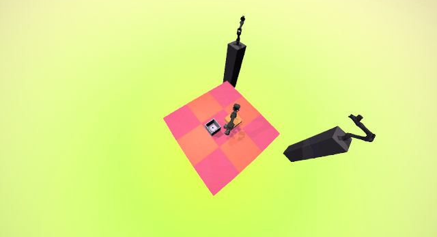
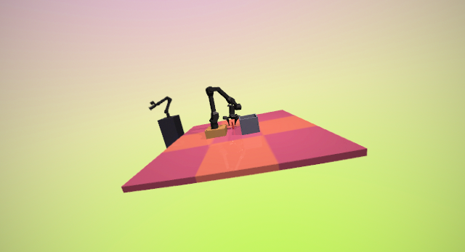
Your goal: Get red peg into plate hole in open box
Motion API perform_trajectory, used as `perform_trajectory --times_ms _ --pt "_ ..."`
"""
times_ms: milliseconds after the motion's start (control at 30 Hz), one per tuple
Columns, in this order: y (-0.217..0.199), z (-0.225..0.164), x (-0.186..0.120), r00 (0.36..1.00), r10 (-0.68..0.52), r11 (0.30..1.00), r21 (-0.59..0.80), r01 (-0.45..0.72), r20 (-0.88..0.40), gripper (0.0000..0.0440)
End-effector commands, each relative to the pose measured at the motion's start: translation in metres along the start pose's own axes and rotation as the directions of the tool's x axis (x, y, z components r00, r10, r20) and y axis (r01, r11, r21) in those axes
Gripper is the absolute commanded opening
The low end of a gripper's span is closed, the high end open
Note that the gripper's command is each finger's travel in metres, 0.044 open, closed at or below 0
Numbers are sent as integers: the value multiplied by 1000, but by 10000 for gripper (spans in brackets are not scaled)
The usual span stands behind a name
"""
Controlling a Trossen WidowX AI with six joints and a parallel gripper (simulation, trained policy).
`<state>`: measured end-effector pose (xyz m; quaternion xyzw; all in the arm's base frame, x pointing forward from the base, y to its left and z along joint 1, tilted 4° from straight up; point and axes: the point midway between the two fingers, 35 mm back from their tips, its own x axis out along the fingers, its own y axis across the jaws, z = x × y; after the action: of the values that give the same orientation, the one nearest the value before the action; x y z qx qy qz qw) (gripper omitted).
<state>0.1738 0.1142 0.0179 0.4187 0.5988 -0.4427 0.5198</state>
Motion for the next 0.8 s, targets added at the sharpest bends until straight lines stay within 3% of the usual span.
perform_trajectory --times_ms 0,200,300,767 --pt "3 -1 7 1000 0 1000 -2 0 -1 214" --pt "10 -4 15 1000 11 999 -29 -12 -13 56" --pt "14 -5 15 999 24 999 -37 -25 -21 5" --pt "33 -10 -22 985 152 988 11 -152 -77 0"
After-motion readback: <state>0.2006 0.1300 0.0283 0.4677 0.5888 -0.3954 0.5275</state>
